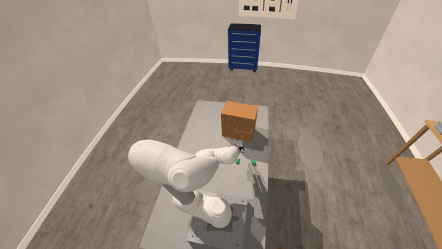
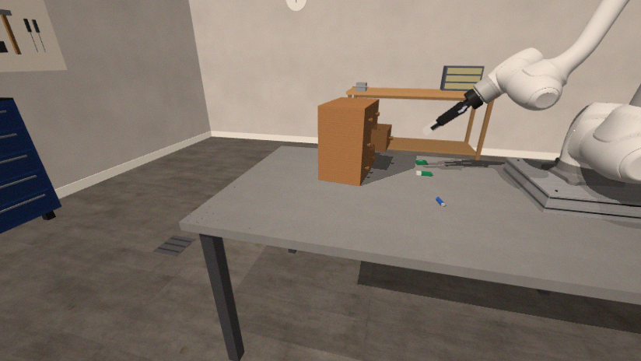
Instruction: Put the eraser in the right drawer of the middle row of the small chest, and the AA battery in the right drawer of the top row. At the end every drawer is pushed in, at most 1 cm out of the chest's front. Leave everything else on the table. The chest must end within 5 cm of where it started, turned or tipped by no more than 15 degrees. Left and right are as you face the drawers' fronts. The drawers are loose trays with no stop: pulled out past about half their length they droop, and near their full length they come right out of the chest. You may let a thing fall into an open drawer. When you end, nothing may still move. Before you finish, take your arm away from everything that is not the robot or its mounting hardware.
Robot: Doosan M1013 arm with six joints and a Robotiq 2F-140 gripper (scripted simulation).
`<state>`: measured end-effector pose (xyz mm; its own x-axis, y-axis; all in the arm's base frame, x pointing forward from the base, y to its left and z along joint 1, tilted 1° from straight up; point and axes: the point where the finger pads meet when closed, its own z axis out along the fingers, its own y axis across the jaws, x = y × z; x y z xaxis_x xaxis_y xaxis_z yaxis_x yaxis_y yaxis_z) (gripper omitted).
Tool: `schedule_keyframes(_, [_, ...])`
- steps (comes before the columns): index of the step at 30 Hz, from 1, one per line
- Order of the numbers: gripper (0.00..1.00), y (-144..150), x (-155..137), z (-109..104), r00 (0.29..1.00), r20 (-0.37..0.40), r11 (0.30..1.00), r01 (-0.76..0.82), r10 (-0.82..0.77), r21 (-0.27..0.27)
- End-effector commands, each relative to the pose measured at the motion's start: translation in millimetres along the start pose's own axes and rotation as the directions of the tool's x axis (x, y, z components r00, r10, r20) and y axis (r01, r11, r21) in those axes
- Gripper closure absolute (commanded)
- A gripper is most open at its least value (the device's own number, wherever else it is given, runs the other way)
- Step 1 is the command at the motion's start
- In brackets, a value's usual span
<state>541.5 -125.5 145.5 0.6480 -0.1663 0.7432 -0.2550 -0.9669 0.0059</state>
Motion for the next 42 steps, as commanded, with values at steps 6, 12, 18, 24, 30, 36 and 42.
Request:
schedule_keyframes(6, [0.80,-1.5,-0.8,-3.1,0.999,0.037,0.999,-0.002,0.000,0.033])
schedule_keyframes(12, [0.80,0.4,-0.2,-4.3,0.999,0.046,1.000,-0.001,0.000,0.027])
schedule_keyframes(18, [0.80,-0.1,1.9,-6.3,0.998,0.057,1.000,-0.001,-0.001,0.029])
schedule_keyframes(24, [0.80,-1.2,2.0,-8.4,0.997,0.076,0.999,-0.001,-0.001,0.032])
schedule_keyframes(30, [0.80,0.3,1.3,-9.9,0.996,0.090,1.000,-0.001,-0.001,0.027])
schedule_keyframes(36, [0.80,0.9,1.4,-14.0,0.992,0.126,1.000,-0.001,-0.002,0.026])
schedule_keyframes(42, [0.80,2.3,1.4,-24.4,0.977,0.214,1.000,-0.001,-0.004,0.022])
